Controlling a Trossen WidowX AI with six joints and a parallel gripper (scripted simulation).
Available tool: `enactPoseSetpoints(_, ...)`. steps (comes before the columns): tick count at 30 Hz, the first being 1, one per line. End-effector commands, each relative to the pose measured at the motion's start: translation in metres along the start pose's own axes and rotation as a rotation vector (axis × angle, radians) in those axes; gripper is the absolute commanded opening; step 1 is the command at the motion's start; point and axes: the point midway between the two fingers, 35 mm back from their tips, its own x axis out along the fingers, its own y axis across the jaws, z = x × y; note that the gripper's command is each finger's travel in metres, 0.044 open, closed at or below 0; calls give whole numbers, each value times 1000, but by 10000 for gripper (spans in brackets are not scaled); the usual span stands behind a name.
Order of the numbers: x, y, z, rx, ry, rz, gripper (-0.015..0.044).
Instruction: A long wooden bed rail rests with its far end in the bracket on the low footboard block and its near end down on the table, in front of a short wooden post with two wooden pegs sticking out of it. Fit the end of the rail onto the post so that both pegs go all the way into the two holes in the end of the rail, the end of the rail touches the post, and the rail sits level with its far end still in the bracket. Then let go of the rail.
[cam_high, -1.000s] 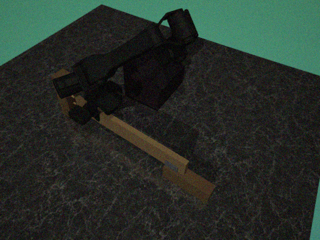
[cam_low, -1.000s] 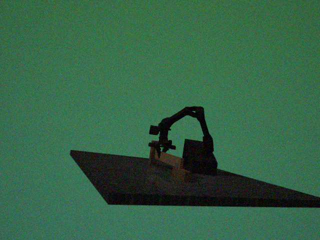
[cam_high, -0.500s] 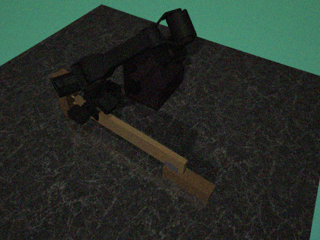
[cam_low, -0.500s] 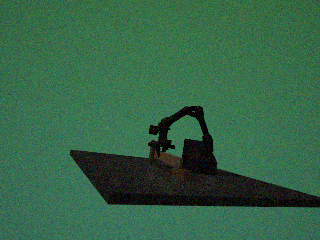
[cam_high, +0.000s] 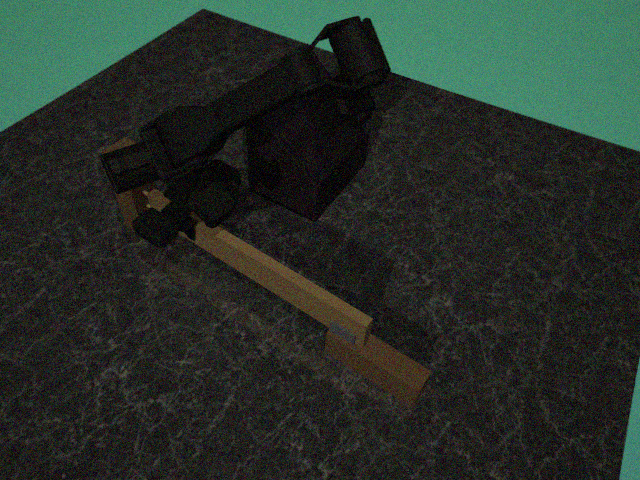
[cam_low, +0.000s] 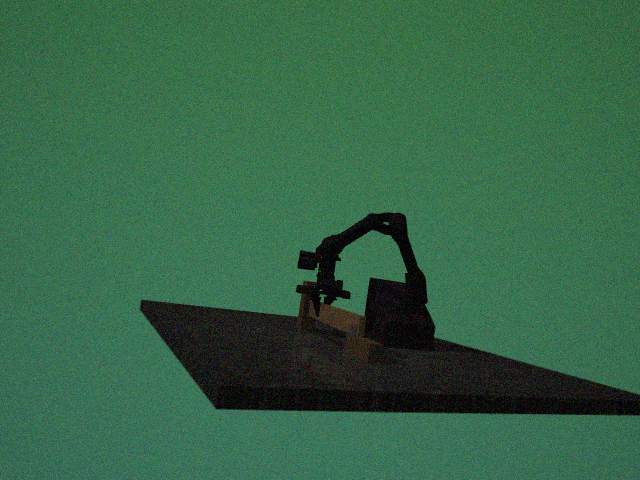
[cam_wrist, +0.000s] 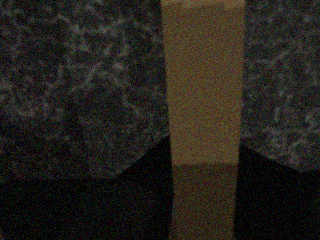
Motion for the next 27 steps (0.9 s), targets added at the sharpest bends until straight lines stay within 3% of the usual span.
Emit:
enactPoseSetpoints(1, -5, -3, -4, -1, 4, -15, 0)
enactPoseSetpoints(27, -5, -3, -12, -1, 4, -15, 0)
